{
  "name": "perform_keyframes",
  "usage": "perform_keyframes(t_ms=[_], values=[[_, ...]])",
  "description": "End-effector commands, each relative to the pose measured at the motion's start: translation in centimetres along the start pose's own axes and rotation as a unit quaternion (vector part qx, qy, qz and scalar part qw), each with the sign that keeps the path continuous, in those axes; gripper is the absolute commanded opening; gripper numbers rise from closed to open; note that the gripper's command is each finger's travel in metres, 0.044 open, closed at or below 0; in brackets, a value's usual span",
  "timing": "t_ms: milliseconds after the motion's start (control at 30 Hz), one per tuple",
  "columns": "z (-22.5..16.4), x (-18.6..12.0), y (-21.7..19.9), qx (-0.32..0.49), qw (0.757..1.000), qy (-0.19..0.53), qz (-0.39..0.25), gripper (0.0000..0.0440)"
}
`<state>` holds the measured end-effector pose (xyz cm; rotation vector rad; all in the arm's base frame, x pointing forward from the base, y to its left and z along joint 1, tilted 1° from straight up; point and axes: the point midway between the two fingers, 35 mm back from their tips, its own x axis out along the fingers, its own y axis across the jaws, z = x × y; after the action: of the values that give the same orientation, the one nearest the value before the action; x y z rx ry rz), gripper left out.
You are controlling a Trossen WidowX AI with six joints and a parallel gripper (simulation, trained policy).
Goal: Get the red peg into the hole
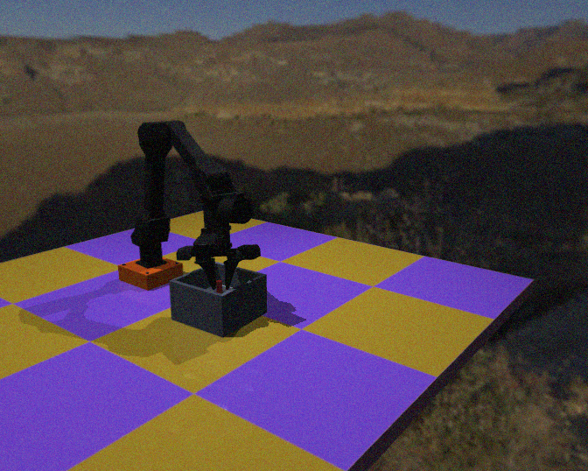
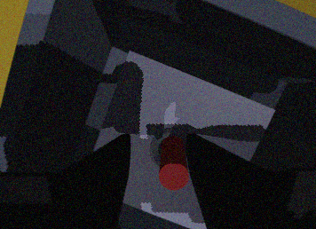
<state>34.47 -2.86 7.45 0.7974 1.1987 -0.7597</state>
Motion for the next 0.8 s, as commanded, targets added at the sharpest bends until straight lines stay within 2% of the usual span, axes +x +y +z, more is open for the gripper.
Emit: perform_keyframes(t_ms=[0,767], values=[[0.6,0.2,0.5,-0.006,1.0,0.002,-0.001,0.0146],[5.4,1.3,1.8,-0.013,0.999,0.024,-0.018,0.0099]])
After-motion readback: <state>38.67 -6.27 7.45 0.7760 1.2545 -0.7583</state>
